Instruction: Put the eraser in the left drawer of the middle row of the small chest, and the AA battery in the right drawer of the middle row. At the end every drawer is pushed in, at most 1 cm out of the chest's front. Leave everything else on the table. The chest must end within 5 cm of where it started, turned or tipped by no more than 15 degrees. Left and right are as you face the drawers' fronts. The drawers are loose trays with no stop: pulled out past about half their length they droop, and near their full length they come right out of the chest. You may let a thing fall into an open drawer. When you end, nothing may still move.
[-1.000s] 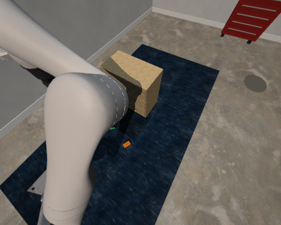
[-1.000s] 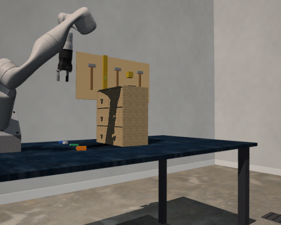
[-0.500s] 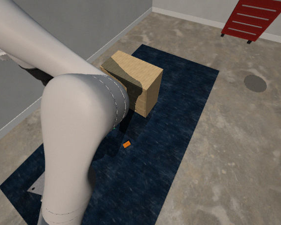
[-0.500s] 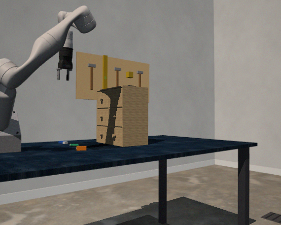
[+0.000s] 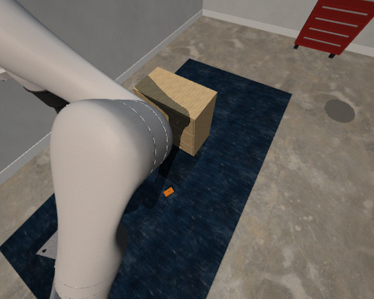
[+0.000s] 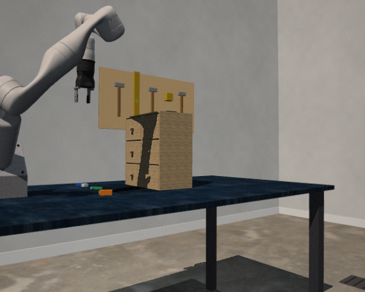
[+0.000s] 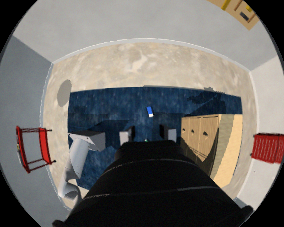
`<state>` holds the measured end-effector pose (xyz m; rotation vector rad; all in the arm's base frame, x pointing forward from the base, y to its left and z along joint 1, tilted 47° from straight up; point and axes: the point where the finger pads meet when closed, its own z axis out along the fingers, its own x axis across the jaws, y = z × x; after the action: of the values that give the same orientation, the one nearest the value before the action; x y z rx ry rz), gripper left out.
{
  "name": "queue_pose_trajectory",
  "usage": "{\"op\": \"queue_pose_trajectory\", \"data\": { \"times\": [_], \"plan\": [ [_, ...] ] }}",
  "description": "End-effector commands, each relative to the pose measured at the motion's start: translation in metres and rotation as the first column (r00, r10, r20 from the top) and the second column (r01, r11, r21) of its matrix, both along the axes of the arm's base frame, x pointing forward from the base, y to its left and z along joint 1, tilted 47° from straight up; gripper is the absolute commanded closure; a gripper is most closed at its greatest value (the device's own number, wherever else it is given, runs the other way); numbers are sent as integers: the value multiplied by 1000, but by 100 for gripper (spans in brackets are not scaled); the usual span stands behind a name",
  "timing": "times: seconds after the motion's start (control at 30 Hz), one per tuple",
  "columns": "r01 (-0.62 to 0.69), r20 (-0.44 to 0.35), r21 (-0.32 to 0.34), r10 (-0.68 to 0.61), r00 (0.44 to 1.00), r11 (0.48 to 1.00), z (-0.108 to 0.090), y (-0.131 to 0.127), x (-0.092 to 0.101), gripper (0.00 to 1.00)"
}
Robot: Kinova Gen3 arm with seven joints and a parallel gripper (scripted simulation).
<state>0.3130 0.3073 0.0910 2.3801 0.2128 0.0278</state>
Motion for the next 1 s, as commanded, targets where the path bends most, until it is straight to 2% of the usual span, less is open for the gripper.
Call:
{"op": "queue_pose_trajectory", "data": {
  "times": [0.0,0.97],
  "plan": [
    [-1,4,1,1,1000,1000,3,1,0,0],
    [29,28,-40,-28,999,999,25,-9,-5,0]
  ]
}}
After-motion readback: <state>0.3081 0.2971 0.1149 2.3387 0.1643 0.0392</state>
